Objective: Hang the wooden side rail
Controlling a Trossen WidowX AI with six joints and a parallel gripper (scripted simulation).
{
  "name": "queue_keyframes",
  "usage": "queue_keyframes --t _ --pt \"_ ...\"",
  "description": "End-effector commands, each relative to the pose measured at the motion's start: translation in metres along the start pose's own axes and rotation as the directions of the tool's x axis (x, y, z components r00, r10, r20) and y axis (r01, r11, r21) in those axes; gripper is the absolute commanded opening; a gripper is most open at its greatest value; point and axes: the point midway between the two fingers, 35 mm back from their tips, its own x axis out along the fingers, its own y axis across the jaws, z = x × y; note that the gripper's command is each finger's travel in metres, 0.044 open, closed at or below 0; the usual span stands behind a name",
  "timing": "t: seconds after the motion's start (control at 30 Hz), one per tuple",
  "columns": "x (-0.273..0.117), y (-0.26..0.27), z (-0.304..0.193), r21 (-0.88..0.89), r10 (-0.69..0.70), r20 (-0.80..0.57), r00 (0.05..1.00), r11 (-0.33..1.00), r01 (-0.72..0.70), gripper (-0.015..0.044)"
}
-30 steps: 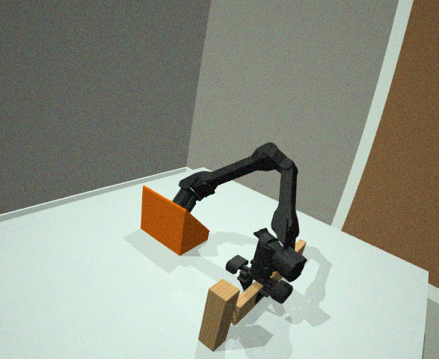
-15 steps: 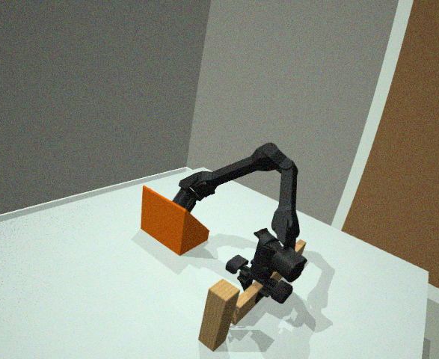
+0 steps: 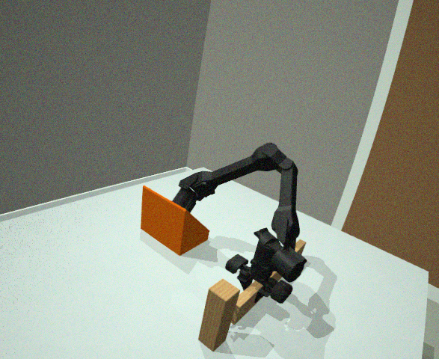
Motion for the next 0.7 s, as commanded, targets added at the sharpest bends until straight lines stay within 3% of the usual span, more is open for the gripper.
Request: queue_keyframes --t 0.0,0.67 --pt "-0.0039 -0.0010 -0.0008 -0.008 -0.007 -0.002 1.000 1.000 0.007 0.0000" --pt "-0.0072 -0.0010 -0.0009 -0.008 -0.007 -0.002 1.000 1.000 0.007 0.0000"
